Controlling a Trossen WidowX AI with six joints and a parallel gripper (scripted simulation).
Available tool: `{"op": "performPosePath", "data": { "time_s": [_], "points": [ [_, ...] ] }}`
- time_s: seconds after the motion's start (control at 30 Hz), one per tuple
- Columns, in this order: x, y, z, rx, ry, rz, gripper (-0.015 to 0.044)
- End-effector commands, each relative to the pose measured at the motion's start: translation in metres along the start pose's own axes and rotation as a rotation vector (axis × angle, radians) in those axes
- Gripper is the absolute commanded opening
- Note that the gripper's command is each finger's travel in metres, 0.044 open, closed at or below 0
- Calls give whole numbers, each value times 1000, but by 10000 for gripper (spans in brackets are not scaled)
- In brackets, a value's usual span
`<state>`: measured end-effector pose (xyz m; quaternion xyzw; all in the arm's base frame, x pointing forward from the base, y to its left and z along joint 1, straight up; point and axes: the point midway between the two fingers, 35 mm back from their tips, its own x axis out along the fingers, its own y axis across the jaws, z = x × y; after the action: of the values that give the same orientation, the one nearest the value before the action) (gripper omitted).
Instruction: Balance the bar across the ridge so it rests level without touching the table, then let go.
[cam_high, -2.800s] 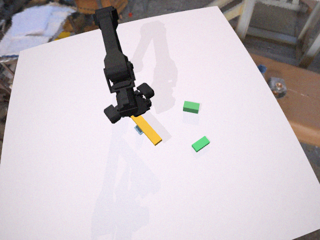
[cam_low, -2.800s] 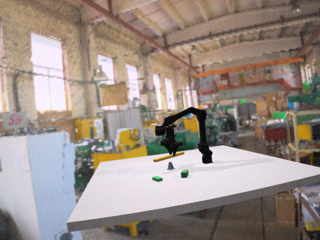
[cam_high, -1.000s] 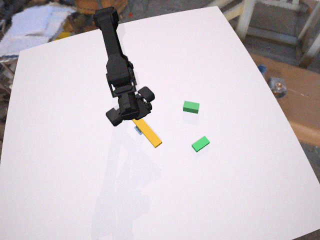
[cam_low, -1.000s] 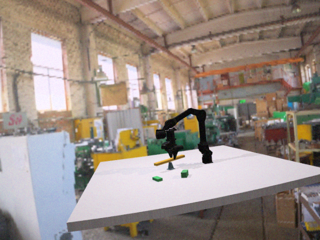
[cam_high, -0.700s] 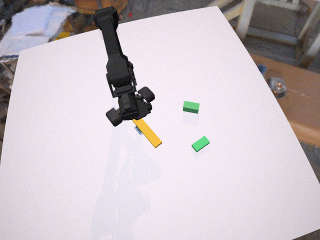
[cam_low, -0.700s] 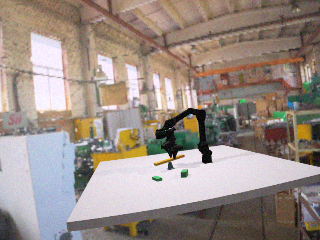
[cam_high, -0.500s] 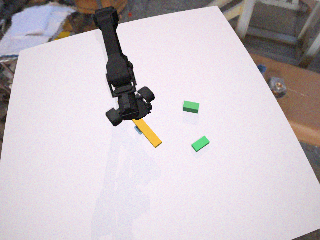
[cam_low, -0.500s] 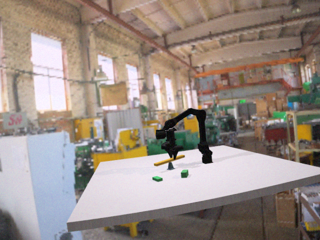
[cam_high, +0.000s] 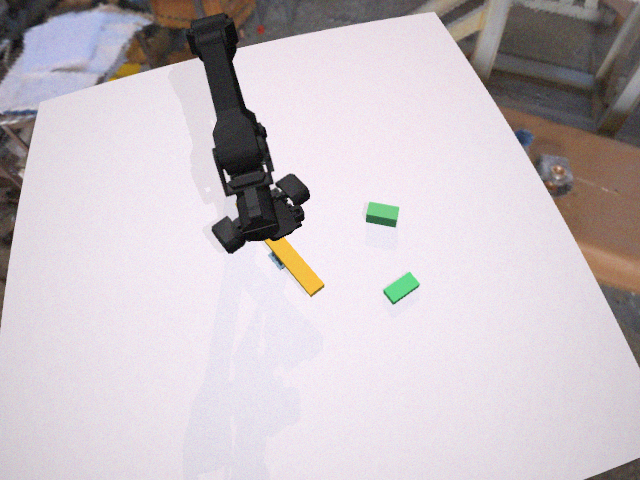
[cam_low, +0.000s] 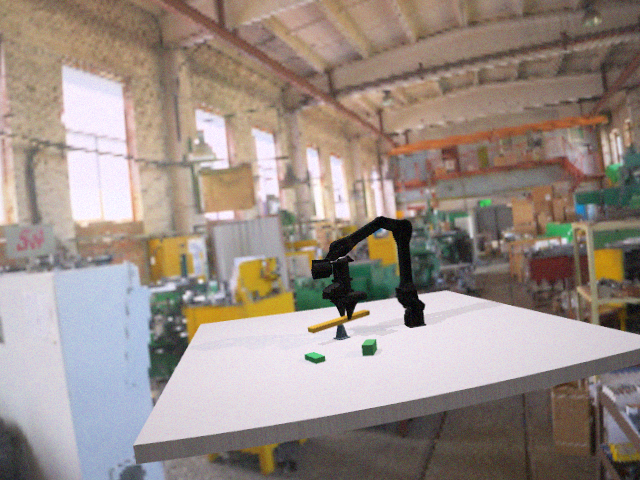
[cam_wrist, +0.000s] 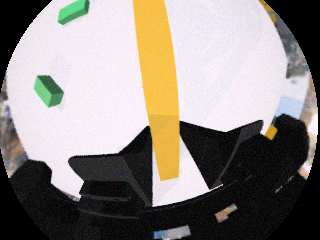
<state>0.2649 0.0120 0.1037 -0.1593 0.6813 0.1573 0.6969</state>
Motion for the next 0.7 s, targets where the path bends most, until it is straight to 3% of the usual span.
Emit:
{"op": "performPosePath", "data": {
  "time_s": [0.0,0.67],
  "points": [
    [1,0,0,5,0,-1,0],
    [3,0,0,5,0,-1,0]
  ]
}}
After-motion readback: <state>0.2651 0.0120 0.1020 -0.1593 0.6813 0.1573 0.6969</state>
